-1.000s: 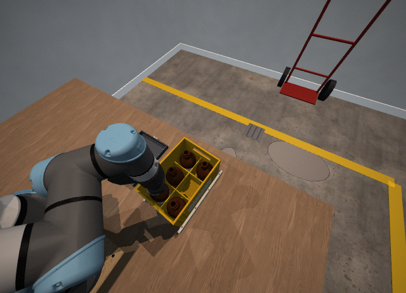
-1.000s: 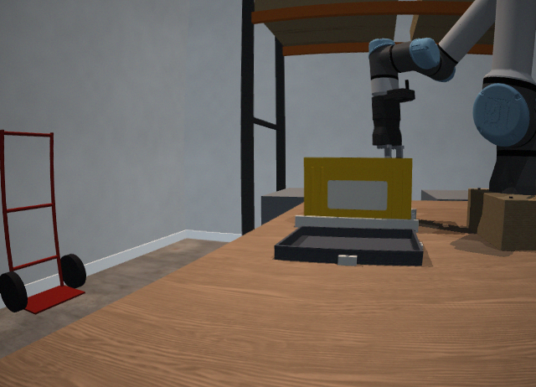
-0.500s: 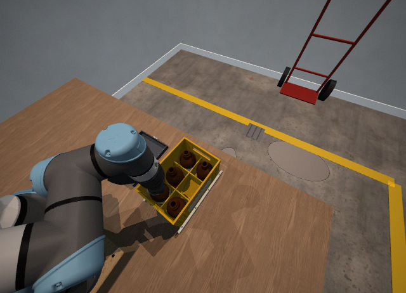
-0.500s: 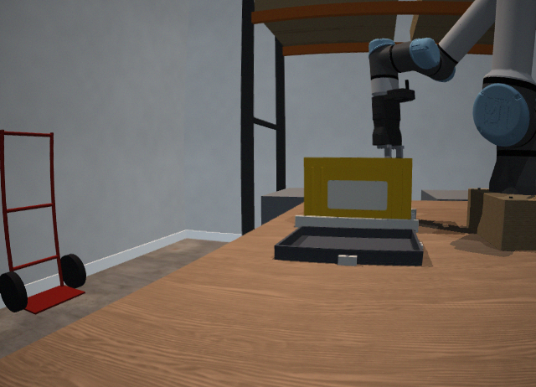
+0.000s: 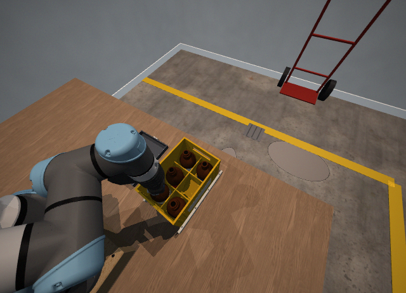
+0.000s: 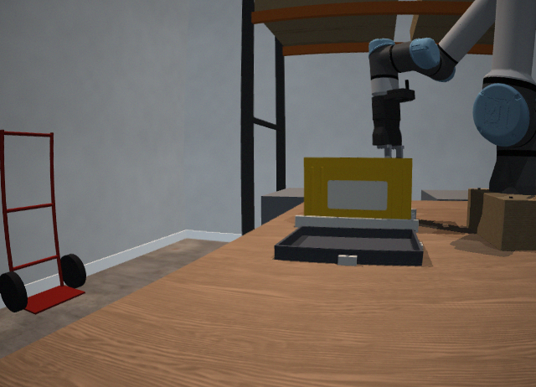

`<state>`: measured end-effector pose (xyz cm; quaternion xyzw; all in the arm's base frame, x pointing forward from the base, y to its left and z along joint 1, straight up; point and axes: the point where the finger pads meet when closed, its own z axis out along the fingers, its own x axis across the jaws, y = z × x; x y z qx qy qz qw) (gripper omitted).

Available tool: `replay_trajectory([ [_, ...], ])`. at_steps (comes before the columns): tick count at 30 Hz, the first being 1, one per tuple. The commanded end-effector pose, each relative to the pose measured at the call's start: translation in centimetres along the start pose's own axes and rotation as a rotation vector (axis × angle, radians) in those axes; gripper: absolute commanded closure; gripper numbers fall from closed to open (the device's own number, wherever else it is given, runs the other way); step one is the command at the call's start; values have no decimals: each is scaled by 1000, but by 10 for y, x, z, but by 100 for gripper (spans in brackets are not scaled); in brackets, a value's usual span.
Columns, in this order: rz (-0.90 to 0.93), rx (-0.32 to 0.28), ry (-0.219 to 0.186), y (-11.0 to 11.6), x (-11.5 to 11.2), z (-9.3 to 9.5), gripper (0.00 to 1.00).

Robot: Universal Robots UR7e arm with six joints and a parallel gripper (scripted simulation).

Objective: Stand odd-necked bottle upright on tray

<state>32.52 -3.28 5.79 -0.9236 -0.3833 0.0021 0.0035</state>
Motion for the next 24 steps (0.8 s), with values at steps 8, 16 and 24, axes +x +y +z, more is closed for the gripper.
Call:
replay_trajectory([
  [8,0,-1,0,0,0,0,0],
  [16,0,-1,0,0,0,0,0],
  [24,0,-1,0,0,0,0,0],
])
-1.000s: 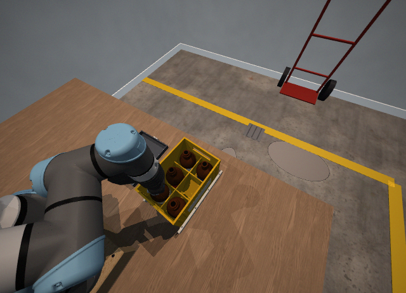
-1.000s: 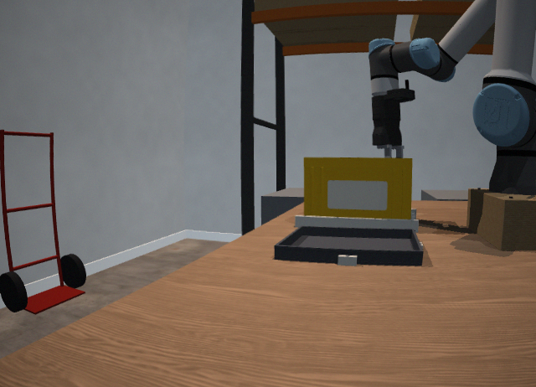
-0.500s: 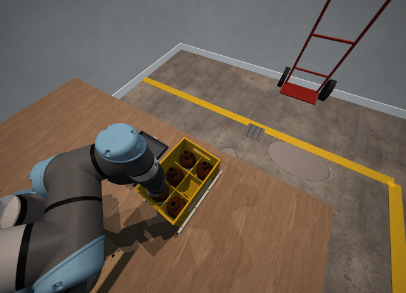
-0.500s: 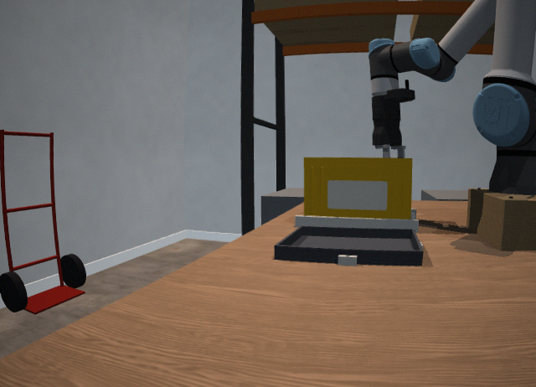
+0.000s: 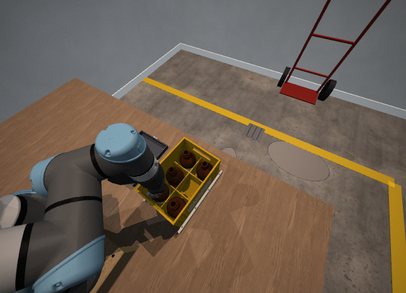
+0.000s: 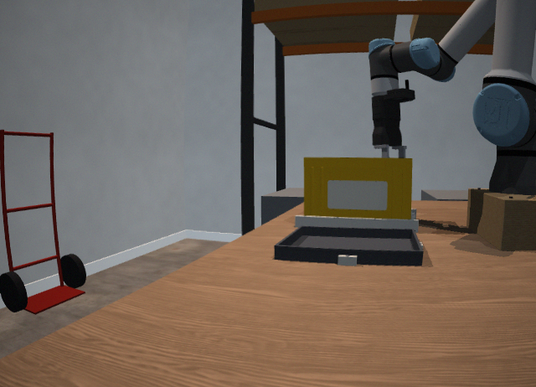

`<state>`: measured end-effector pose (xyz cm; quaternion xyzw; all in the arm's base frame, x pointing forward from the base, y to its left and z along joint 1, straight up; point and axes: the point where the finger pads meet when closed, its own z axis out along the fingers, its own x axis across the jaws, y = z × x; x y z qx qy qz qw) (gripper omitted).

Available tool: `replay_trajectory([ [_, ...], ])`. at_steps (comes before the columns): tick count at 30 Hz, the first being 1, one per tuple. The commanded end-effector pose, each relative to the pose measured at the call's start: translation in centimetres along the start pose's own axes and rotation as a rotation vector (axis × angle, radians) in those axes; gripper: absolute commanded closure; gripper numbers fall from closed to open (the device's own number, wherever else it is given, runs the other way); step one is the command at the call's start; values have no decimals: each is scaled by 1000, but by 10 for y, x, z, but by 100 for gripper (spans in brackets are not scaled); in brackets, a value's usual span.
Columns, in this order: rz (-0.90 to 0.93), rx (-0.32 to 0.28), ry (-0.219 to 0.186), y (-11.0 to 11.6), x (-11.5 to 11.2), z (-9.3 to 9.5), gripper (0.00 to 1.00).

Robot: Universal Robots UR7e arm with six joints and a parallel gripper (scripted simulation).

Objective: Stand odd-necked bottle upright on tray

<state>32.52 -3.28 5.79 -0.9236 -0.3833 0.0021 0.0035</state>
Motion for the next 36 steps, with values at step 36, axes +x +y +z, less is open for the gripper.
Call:
replay_trajectory([
  [36,0,-1,0,0,0,-28,0],
])
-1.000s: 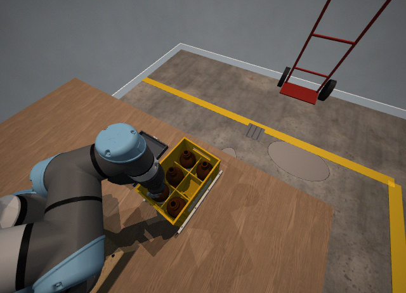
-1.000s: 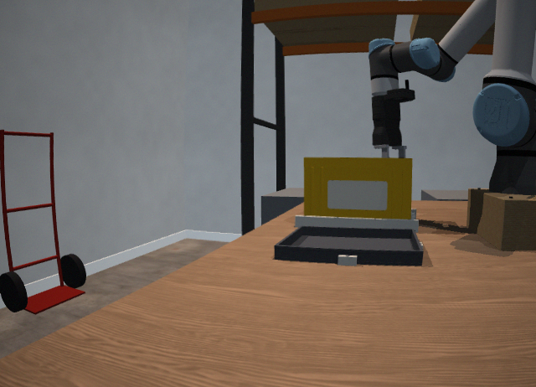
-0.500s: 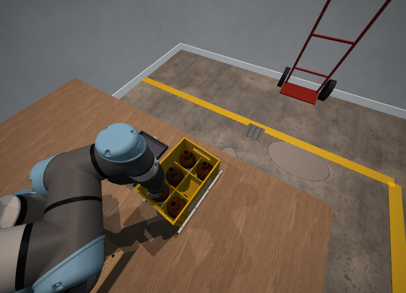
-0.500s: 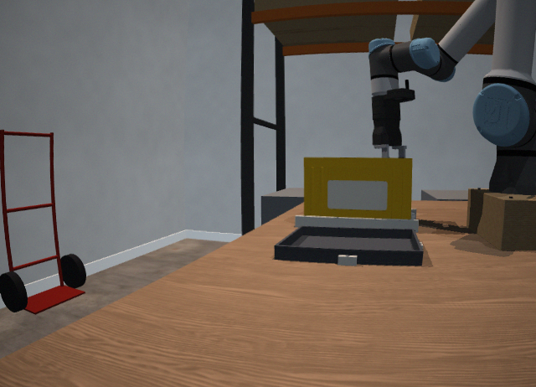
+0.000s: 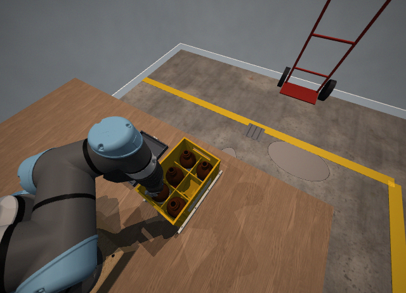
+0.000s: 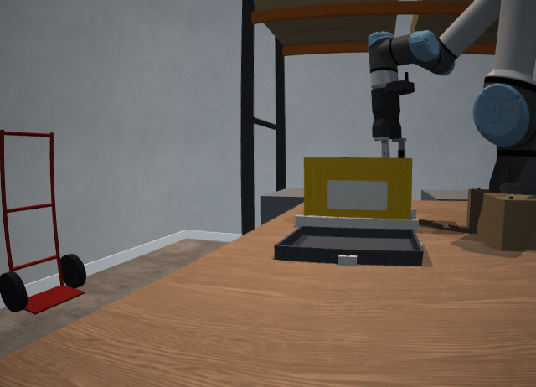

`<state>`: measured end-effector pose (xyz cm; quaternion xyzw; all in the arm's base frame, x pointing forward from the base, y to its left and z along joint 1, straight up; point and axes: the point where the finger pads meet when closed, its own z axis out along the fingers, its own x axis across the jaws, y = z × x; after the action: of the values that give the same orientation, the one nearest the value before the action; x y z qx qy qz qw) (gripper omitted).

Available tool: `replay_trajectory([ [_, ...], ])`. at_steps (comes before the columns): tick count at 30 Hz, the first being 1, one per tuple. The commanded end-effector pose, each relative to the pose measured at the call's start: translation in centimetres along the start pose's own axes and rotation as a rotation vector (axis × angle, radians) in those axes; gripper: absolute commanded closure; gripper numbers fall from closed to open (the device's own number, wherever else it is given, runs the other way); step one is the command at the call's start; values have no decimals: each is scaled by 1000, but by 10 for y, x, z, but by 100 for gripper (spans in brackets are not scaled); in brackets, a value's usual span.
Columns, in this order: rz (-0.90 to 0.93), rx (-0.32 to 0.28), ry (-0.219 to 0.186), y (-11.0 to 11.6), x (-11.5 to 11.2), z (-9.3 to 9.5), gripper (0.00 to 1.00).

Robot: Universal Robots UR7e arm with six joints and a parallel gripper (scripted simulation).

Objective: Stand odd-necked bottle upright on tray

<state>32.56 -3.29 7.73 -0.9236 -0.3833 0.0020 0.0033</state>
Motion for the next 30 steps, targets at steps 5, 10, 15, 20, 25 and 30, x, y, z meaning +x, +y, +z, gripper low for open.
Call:
replay_trajectory([
  [5,0,-1,0,0,0,-22,0],
  [10,0,-1,0,0,0,-39,0],
  [15,0,-1,0,0,0,-53,0],
  [20,0,-1,0,0,0,-58,0],
  [25,0,-1,0,0,0,-63,0],
  [30,0,-1,0,0,0,-64,100],
])
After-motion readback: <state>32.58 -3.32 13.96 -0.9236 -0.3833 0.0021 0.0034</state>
